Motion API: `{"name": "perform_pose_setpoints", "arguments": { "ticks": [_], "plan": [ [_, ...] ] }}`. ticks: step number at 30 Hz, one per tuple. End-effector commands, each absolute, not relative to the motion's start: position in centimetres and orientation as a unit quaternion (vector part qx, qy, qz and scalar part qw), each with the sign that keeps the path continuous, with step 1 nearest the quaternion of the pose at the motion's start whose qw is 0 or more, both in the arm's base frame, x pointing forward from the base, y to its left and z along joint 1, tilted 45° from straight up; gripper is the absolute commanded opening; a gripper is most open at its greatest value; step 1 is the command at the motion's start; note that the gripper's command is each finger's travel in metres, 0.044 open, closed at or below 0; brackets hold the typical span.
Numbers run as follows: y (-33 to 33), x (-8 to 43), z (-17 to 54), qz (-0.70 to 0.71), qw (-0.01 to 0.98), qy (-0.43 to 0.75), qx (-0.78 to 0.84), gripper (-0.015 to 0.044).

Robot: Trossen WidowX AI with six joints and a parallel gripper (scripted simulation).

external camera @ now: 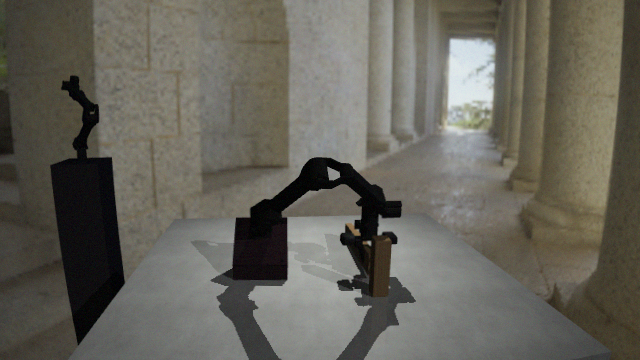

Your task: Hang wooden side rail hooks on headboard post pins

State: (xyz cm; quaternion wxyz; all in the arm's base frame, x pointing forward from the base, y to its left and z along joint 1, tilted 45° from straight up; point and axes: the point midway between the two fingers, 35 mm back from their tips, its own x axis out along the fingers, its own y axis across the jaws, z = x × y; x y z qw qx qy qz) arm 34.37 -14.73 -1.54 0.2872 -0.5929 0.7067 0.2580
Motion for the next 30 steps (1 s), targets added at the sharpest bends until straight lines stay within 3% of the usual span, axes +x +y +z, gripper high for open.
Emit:
{"name": "perform_pose_setpoints", "arguments": {
  "ticks": [1, 30],
  "plan": [
    [-14.60, 34.65, -1.22, 0.255, 0.291, 0.703, -0.596, 0.0000],
    [-14.87, 34.48, -1.06, 0.255, 0.291, 0.703, -0.596, 0.0000]
  ]
}}
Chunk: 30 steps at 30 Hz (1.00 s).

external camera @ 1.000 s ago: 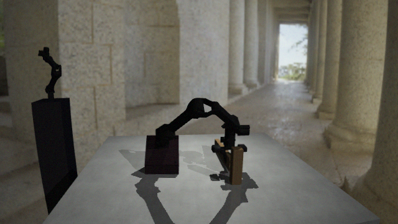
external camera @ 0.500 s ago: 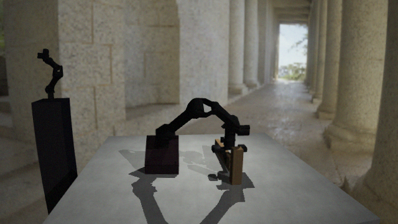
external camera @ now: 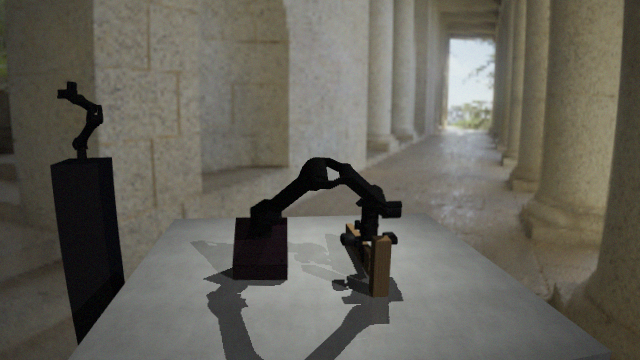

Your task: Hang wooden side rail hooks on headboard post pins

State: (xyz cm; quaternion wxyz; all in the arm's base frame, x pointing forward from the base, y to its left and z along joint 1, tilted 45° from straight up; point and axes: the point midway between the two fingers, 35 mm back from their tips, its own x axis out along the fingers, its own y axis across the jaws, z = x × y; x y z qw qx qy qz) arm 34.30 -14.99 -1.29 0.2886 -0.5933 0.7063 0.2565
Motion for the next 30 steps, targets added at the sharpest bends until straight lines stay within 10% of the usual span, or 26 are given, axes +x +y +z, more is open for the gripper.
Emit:
{"name": "perform_pose_setpoints", "arguments": {
  "ticks": [1, 30],
  "plan": [
    [-14.88, 34.48, -1.06, 0.255, 0.291, 0.703, -0.596, 0.0000],
    [-15.06, 34.54, -0.80, 0.255, 0.291, 0.703, -0.596, 0.0000]
  ]
}}
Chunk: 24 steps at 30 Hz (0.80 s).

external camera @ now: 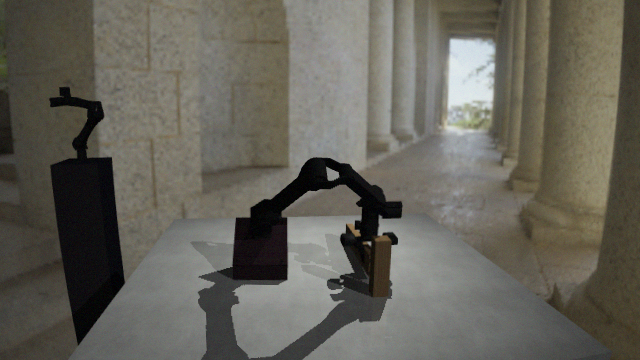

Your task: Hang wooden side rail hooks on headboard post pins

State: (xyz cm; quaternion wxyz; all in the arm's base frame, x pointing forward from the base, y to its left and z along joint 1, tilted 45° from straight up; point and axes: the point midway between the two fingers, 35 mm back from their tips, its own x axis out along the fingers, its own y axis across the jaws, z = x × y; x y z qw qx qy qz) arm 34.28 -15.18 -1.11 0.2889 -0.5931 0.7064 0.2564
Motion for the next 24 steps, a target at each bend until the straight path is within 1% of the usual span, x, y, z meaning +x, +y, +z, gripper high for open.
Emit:
{"name": "perform_pose_setpoints", "arguments": {
  "ticks": [1, 24],
  "plan": [
    [-15.07, 34.55, -0.79, 0.255, 0.291, 0.703, -0.596, 0.0000],
    [-15.22, 34.52, -0.60, 0.255, 0.291, 0.703, -0.596, 0.0000]
  ]
}}
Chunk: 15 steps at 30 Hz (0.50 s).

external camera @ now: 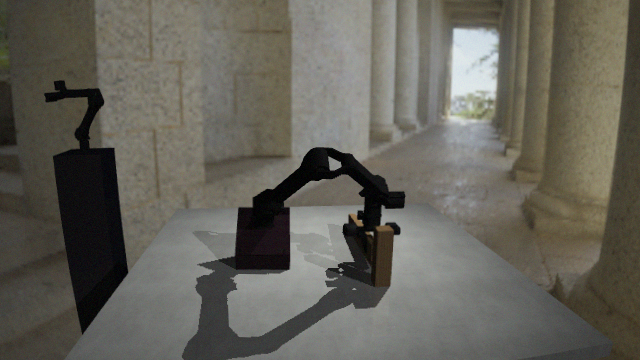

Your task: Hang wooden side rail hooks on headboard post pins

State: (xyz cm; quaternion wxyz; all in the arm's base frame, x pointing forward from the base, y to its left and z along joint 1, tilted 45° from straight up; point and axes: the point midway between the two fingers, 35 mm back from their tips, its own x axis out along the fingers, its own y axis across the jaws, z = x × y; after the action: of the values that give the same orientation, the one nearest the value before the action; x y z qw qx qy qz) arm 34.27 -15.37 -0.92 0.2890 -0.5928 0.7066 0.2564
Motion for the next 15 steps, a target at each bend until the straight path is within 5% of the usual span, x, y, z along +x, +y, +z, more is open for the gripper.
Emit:
{"name": "perform_pose_setpoints", "arguments": {
  "ticks": [1, 15],
  "plan": [
    [-15.23, 34.51, -0.59, 0.255, 0.291, 0.703, -0.596, 0.0000],
    [-15.37, 34.42, -0.53, 0.255, 0.291, 0.703, -0.596, 0.0000]
  ]
}}
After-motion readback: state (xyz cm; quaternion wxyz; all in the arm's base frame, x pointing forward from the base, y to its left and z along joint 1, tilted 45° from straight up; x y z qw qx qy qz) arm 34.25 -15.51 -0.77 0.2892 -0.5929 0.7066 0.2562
